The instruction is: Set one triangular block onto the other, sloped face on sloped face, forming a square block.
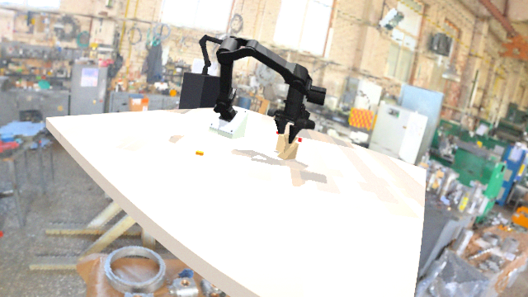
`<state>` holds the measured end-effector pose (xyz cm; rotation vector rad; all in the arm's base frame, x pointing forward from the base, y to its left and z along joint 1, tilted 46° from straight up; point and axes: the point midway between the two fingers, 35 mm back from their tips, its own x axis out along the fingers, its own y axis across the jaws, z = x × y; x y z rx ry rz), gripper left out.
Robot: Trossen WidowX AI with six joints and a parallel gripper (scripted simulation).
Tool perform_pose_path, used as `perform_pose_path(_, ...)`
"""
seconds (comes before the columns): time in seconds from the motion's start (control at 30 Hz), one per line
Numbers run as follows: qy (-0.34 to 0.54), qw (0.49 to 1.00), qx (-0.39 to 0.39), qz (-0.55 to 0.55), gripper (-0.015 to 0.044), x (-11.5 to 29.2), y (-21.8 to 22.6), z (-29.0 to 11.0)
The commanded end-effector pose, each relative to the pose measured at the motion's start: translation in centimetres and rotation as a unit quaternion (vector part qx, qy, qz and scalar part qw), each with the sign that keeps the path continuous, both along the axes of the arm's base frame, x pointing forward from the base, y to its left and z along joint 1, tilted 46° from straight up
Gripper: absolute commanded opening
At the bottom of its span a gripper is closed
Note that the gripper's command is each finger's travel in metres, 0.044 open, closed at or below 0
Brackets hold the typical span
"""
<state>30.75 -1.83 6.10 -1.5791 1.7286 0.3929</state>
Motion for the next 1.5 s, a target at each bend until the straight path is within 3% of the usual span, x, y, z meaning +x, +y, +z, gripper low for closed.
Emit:
perform_pose_path(0.0,0.001,1.000,-0.002,0.002,0.0000,0.0,0.0,-0.1)
perform_pose_path(1.47,0.000,1.000,-0.004,0.003,0.0000,0.4,-0.6,-1.5)
